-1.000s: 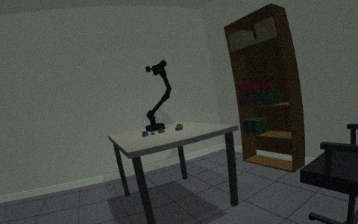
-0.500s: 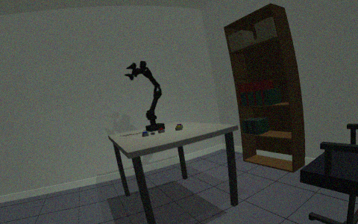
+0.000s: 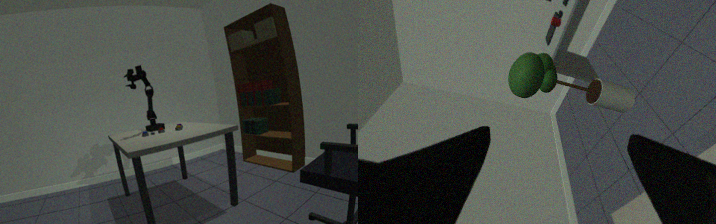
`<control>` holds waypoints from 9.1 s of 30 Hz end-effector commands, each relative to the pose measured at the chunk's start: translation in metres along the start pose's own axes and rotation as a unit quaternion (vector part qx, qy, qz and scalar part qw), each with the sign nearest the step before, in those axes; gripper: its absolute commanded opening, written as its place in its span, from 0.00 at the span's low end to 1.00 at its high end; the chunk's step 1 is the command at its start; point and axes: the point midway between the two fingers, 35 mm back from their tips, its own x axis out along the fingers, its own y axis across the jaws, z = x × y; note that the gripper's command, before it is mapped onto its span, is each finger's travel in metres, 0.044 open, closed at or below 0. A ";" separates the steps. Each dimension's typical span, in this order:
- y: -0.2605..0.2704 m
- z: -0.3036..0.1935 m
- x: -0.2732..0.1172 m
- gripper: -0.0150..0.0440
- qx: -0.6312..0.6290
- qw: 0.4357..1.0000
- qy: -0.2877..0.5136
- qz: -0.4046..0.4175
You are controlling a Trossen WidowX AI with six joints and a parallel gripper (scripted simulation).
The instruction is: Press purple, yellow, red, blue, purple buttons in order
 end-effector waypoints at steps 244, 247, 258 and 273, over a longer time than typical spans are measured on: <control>-0.431 -0.241 -0.100 0.29 -0.747 0.223 0.627 -0.015; -0.435 -0.242 -0.099 0.29 -0.747 0.223 0.627 -0.015; -0.435 -0.242 -0.099 0.29 -0.747 0.223 0.627 -0.015; -0.404 -0.233 -0.106 0.29 -0.747 0.223 0.627 -0.015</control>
